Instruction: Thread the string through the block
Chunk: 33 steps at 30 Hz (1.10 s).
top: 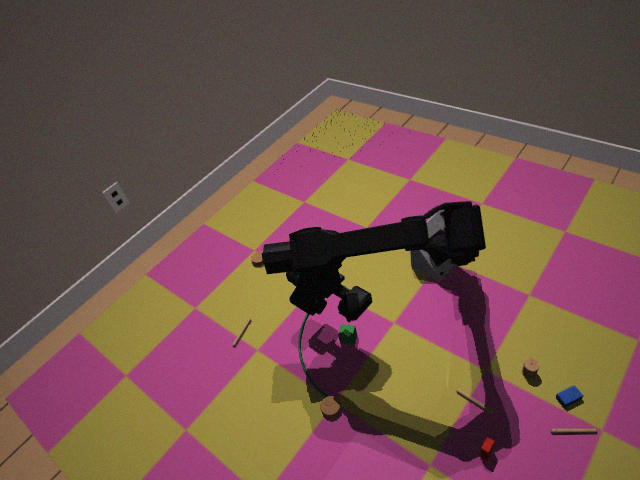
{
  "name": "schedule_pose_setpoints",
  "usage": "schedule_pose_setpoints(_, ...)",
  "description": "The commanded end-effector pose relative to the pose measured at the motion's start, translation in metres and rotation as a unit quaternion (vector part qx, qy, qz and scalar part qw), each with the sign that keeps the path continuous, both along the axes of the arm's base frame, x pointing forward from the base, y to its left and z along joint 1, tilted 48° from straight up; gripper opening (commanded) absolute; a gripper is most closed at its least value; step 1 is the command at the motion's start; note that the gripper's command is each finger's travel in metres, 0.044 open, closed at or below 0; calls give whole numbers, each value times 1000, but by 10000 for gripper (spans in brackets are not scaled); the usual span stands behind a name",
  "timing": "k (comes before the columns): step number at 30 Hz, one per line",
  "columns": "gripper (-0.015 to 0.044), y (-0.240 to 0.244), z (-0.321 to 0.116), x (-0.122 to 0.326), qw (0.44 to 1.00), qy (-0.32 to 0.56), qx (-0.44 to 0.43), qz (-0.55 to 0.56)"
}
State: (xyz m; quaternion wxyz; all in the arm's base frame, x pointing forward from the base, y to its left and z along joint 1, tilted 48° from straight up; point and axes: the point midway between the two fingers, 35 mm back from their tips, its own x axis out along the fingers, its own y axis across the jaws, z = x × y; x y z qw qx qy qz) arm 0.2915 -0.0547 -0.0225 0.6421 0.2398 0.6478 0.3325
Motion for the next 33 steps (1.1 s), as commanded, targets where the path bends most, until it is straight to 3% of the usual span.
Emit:
schedule_pose_setpoints(1,440,-24,-23,2,901,320,-34,-291)
schedule_pose_setpoints(16,440,-41,-42,2,653,556,-52,-511)
schedule_pose_setpoints(33,440,-58,-63,0,246,712,-63,-655)
